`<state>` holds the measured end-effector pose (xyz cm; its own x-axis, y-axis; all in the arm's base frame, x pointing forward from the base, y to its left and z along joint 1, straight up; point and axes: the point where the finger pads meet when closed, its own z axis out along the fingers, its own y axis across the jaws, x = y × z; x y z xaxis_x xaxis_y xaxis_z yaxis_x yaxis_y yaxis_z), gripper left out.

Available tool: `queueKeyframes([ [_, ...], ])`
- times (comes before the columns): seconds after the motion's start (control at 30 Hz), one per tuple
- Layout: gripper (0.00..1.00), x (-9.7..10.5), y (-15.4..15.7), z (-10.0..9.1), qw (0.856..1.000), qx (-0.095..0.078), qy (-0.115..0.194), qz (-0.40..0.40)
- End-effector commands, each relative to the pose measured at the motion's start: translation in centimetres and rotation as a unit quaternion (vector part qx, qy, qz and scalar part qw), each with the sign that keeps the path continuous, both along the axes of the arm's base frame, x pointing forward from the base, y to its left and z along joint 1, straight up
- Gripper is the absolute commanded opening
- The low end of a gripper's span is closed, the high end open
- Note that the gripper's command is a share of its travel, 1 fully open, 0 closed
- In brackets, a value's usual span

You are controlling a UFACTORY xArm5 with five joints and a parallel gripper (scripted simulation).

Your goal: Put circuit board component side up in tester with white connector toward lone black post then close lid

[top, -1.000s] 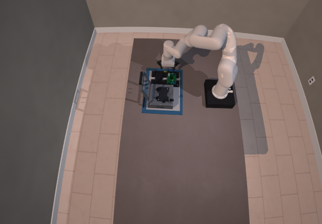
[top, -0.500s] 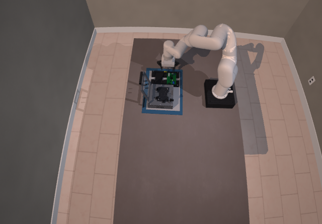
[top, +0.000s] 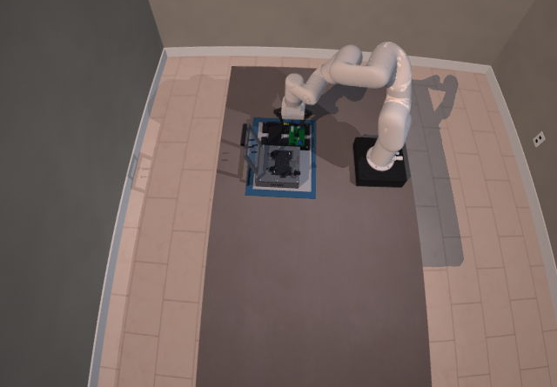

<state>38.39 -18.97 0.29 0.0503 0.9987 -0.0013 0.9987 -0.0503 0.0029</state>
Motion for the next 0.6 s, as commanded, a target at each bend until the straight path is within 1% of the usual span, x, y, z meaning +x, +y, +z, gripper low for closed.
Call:
queueKeyframes([
  [0.0, 1.0, -0.2, 0.8, 0.1, 1.0, -0.001, -0.002, 0.0],
  [0.37, 1.0, -1.6, 3.8, 0.1, 1.0, -0.001, -0.002, 0.0],
  [0.57, 1.0, -1.9, 4.4, 0.1, 1.0, -0.001, -0.002, 0.0],
])
